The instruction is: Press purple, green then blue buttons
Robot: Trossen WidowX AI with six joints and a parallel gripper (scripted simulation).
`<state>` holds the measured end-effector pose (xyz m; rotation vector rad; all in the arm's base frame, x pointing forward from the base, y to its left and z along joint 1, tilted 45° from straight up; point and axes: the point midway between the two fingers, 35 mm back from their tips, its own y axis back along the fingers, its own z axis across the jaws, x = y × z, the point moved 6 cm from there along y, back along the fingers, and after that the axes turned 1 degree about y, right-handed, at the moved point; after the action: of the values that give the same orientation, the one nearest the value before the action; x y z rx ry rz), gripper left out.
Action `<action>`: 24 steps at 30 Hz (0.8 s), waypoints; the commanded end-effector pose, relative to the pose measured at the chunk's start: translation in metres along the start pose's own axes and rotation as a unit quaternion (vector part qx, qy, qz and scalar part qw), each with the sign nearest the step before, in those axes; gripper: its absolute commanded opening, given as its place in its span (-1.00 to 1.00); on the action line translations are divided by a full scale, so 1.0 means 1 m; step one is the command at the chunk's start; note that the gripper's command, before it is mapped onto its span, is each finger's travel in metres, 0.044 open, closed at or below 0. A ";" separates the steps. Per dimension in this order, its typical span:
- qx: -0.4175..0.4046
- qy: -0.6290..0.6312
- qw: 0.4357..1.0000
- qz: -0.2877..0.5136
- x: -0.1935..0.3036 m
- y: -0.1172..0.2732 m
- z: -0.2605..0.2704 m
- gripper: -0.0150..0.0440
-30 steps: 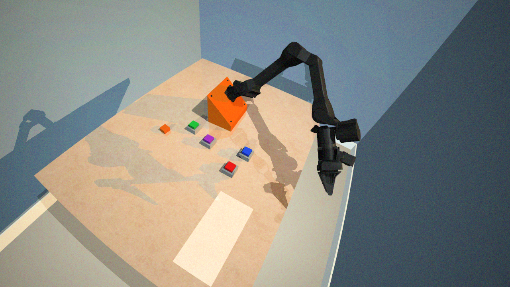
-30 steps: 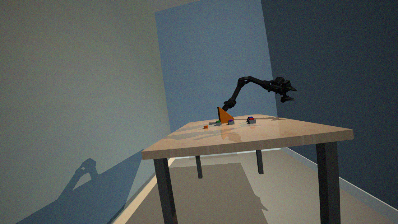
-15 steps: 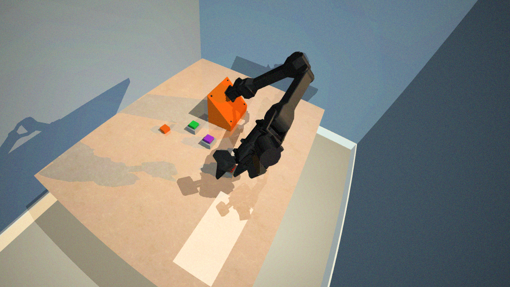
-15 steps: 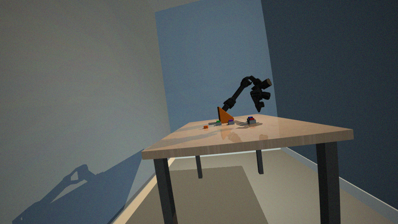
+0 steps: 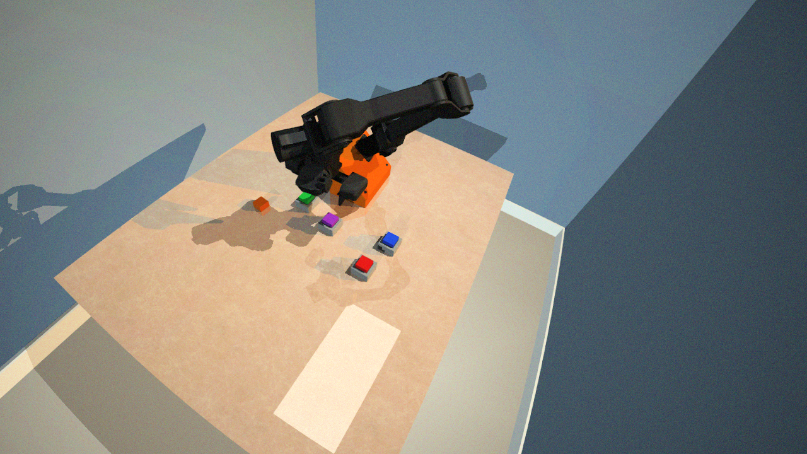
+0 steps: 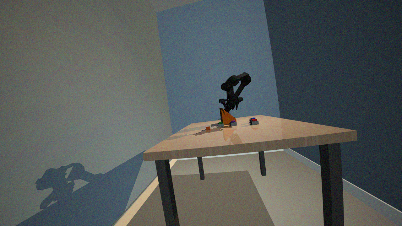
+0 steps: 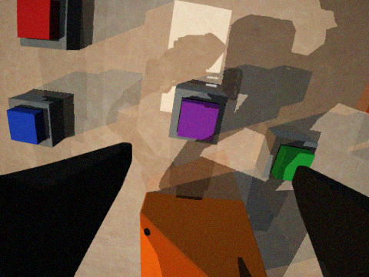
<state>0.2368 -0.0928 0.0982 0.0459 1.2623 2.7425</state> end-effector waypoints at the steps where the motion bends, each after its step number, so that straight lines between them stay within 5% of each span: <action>1: -0.032 -0.028 0.999 0.002 0.008 0.000 -0.002 0.86; 4: -0.032 -0.028 0.999 0.002 0.008 0.000 -0.002 0.86; 10: -0.033 -0.028 0.999 0.001 0.008 -0.059 0.002 0.33; 18: -0.033 -0.028 0.999 0.001 0.008 -0.061 0.002 -0.38; 24: -0.033 -0.028 0.999 0.001 0.008 -0.061 0.002 -0.42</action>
<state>0.2350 -0.0515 0.0536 0.1096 1.1649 2.7627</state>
